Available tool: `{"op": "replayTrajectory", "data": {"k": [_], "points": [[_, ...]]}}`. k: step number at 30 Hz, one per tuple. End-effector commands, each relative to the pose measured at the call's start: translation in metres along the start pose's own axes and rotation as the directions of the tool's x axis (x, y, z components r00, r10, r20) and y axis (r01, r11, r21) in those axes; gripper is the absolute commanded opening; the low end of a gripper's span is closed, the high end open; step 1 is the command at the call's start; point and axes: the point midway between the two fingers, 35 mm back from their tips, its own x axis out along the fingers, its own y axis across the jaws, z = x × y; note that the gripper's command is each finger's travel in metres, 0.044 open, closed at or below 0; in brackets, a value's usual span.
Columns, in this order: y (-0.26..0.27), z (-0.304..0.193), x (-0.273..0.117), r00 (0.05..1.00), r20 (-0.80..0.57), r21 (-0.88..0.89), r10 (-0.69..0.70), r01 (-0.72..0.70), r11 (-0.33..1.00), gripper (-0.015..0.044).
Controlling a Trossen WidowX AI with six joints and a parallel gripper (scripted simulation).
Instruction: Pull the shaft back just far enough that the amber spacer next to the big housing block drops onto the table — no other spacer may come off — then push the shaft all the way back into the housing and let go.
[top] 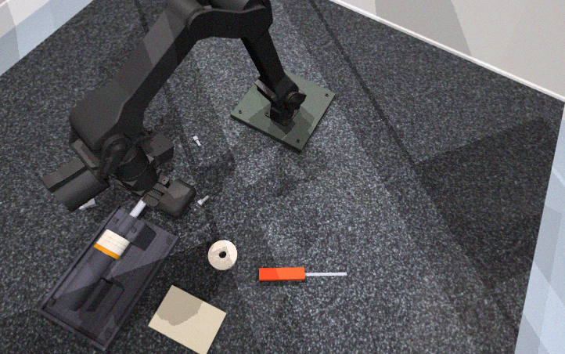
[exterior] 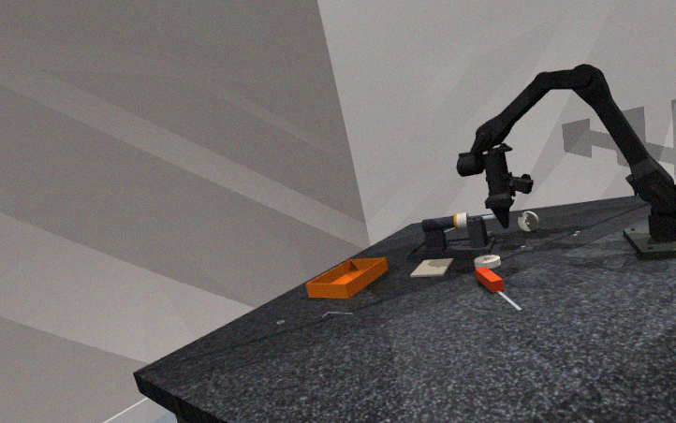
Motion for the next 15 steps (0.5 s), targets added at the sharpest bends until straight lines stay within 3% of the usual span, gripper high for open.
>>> {"op": "replayTrajectory", "data": {"k": [1,15], "points": [[0.0000,0.0014,0.0000,1.000,0.002,-0.003,-0.001,0.001,1.000,0.0000],[0.0000,0.0029,0.0000,1.000,0.002,-0.003,-0.001,0.001,1.000,0.0000]]}}
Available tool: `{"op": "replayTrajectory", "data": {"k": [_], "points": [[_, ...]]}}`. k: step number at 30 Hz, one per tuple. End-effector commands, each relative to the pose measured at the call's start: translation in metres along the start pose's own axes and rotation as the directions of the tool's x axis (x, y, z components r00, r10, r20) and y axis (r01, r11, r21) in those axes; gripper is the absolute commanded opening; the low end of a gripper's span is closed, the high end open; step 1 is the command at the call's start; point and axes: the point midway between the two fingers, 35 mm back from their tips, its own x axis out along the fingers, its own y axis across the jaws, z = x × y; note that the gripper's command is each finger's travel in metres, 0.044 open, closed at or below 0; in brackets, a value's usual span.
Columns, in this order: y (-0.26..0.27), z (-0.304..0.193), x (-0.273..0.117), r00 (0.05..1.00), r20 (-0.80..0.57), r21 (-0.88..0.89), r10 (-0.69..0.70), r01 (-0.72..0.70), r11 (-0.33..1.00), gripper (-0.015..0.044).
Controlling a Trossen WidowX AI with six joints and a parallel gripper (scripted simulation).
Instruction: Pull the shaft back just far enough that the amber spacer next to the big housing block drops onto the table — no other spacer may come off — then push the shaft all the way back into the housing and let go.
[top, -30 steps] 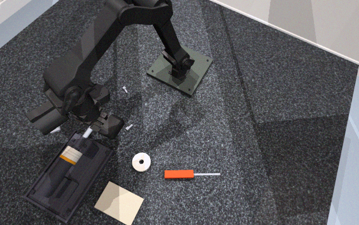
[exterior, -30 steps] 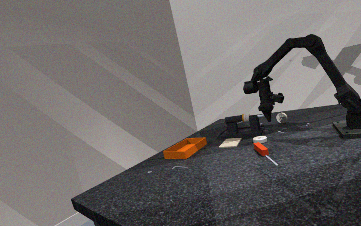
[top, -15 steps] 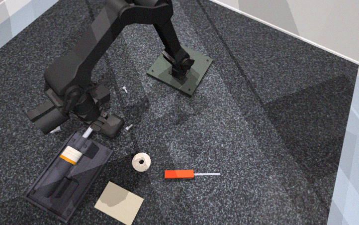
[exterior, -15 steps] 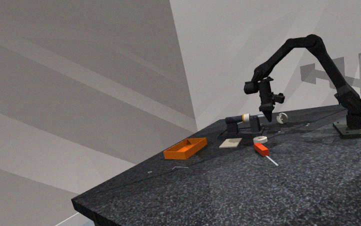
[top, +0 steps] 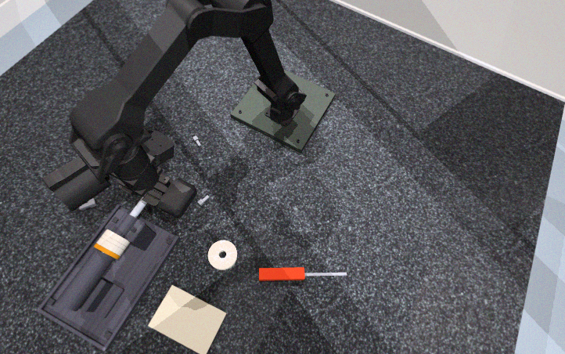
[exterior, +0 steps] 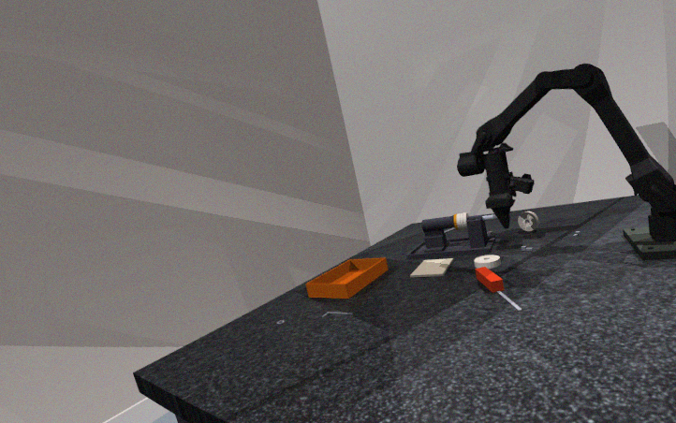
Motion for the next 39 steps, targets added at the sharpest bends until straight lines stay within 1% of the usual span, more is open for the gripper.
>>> {"op": "replayTrajectory", "data": {"k": [1,39], "points": [[0.0000,0.0014,0.0000,1.000,0.002,-0.003,-0.001,0.001,1.000,0.0000],[0.0001,0.0055,0.0000,1.000,0.003,-0.003,-0.001,0.001,1.000,0.0000]]}}
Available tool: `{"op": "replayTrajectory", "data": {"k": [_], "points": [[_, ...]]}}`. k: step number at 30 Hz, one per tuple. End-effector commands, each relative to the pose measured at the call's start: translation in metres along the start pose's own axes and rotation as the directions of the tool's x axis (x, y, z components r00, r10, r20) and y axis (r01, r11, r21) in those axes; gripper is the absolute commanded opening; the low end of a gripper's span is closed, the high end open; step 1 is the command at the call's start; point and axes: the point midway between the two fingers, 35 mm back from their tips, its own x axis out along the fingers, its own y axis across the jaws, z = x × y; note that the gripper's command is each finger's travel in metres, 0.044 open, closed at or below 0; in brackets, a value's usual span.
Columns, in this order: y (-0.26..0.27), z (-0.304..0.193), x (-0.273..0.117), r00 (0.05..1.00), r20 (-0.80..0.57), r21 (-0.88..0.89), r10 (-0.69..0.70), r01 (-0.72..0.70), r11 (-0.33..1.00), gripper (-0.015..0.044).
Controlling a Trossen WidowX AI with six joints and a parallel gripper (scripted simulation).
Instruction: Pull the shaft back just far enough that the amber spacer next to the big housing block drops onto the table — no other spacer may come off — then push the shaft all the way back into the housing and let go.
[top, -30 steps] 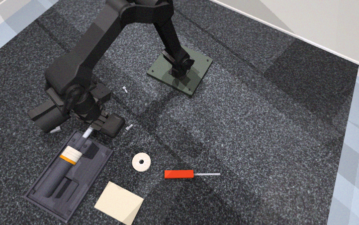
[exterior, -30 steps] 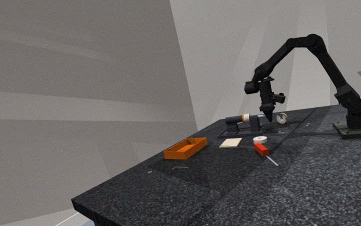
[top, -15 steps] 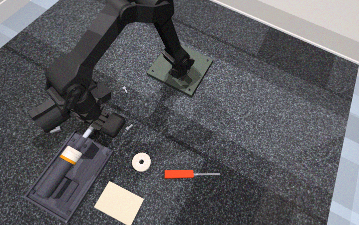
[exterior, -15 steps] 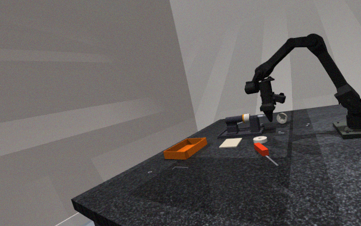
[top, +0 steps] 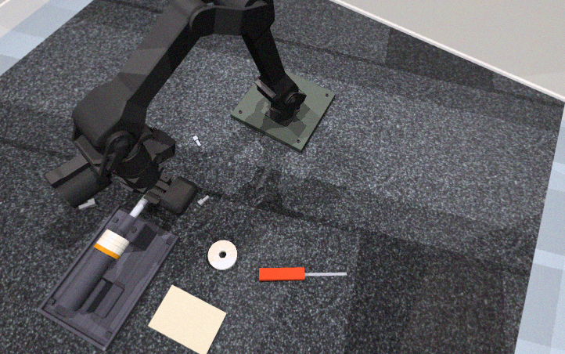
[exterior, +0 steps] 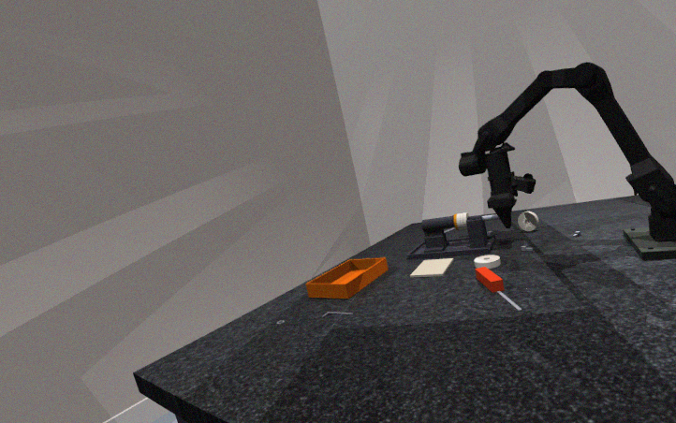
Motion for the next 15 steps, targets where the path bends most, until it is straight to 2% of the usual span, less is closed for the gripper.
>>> {"op": "replayTrajectory", "data": {"k": [1,15], "points": [[0.0000,0.0014,-0.0001,1.000,0.002,-0.003,-0.001,0.001,1.000,0.0000],[0.0001,0.0029,0.0000,1.000,0.002,-0.003,-0.001,0.001,1.000,0.0000]]}}
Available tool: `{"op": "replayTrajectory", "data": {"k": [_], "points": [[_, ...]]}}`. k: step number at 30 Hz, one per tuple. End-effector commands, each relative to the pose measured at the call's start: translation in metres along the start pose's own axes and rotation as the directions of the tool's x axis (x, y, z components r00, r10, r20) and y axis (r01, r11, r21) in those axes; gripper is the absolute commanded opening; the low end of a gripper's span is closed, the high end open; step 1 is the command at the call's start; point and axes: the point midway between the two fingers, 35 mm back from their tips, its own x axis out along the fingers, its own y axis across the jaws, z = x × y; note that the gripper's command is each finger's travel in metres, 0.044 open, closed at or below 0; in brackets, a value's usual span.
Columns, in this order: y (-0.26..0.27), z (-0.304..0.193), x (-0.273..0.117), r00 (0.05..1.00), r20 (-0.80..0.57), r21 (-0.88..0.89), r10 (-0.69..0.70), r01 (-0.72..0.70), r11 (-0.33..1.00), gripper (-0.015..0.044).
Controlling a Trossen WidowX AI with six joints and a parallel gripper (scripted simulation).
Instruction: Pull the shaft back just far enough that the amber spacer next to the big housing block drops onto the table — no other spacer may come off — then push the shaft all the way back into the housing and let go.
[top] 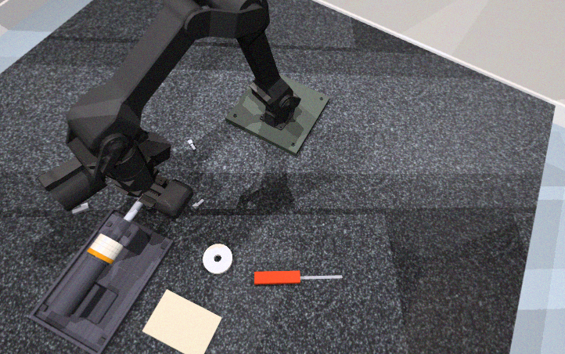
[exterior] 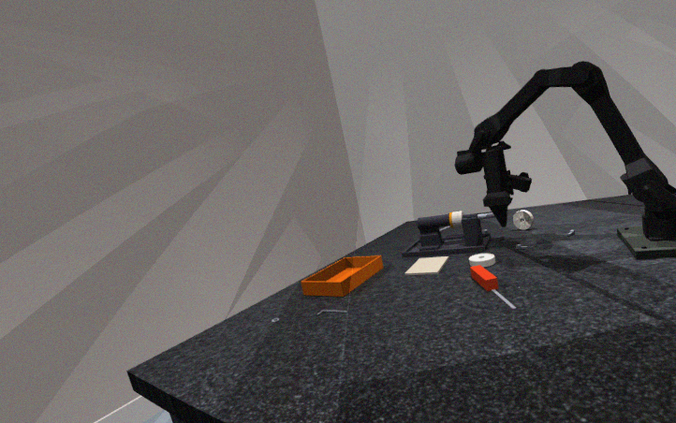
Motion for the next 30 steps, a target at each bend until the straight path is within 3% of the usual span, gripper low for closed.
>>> {"op": "replayTrajectory", "data": {"k": [1,30], "points": [[0.0001,0.0013,-0.0001,1.000,0.002,-0.004,-0.001,0.001,1.000,0.0000],[0.0001,0.0045,0.0000,1.000,0.002,-0.004,-0.001,0.001,1.000,0.0000]]}}
